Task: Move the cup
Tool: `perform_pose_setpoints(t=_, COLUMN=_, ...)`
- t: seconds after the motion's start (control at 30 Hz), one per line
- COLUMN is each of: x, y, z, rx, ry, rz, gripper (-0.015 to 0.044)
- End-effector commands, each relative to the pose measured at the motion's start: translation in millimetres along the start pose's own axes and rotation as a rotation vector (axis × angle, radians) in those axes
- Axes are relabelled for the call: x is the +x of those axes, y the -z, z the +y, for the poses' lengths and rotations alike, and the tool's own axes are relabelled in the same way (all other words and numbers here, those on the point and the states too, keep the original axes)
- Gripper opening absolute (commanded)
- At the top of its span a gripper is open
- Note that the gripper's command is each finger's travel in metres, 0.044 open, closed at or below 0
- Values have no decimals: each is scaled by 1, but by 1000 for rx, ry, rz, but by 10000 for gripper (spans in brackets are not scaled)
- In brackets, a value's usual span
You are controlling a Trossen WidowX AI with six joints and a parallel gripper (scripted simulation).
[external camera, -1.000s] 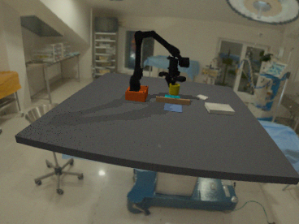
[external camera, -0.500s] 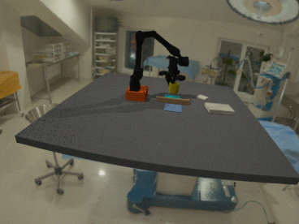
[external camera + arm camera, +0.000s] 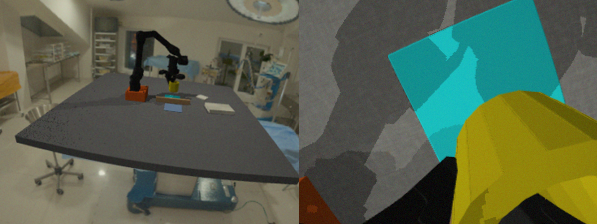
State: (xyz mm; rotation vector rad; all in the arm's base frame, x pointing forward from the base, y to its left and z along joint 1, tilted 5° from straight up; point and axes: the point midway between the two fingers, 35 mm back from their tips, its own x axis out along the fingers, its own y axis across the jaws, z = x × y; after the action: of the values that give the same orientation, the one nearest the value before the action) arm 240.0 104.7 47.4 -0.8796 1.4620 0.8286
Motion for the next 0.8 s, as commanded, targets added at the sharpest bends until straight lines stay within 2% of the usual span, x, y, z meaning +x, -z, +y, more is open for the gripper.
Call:
perform_pose_setpoints(t=0.0, x=-2, y=-8, z=5, rx=0, ry=-2, rz=-5, gripper=0)
perform_pose_setpoints(t=0.77, x=24, y=-15, z=9, rx=0, ry=-2, rz=-5, gripper=0)
